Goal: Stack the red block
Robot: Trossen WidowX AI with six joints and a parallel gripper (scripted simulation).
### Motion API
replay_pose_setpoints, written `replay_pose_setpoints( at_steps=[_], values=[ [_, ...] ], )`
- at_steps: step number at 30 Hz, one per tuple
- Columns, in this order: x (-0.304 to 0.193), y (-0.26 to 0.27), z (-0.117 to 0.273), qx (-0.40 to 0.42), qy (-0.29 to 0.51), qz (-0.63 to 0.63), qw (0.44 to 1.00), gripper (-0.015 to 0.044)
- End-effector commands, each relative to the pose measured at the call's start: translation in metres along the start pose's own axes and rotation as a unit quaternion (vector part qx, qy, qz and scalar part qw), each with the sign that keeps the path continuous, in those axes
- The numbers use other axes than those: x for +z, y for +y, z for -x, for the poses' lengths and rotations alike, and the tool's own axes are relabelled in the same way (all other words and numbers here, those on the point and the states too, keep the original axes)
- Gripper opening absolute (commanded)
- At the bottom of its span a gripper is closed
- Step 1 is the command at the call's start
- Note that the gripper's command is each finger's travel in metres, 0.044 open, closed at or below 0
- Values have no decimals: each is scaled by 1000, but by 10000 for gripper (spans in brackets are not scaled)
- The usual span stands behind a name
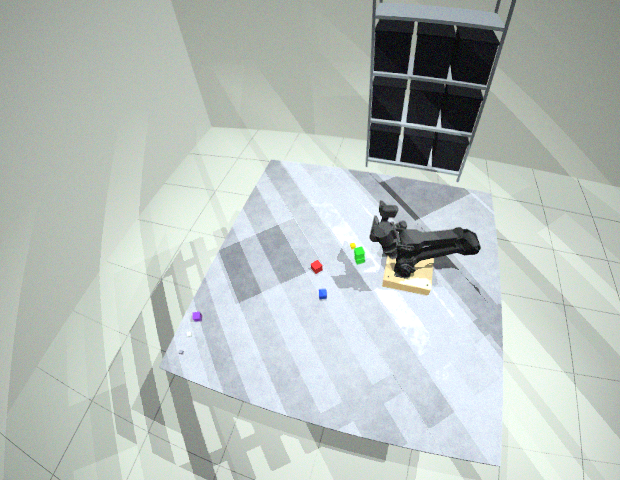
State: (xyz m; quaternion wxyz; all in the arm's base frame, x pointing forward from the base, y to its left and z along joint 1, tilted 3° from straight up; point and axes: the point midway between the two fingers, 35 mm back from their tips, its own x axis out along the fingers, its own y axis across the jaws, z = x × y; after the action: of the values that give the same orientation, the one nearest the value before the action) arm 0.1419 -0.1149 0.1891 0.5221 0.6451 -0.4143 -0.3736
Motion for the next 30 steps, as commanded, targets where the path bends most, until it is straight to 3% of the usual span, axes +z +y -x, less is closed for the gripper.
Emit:
replay_pose_setpoints(
  at_steps=[1,15,30],
  values=[
    [-1,0,0,-1,1,3,1000,426],
    [-67,2,-1,-97,103,250,958,440],
    [-132,-26,4,-204,224,483,822,440]
  ],
)
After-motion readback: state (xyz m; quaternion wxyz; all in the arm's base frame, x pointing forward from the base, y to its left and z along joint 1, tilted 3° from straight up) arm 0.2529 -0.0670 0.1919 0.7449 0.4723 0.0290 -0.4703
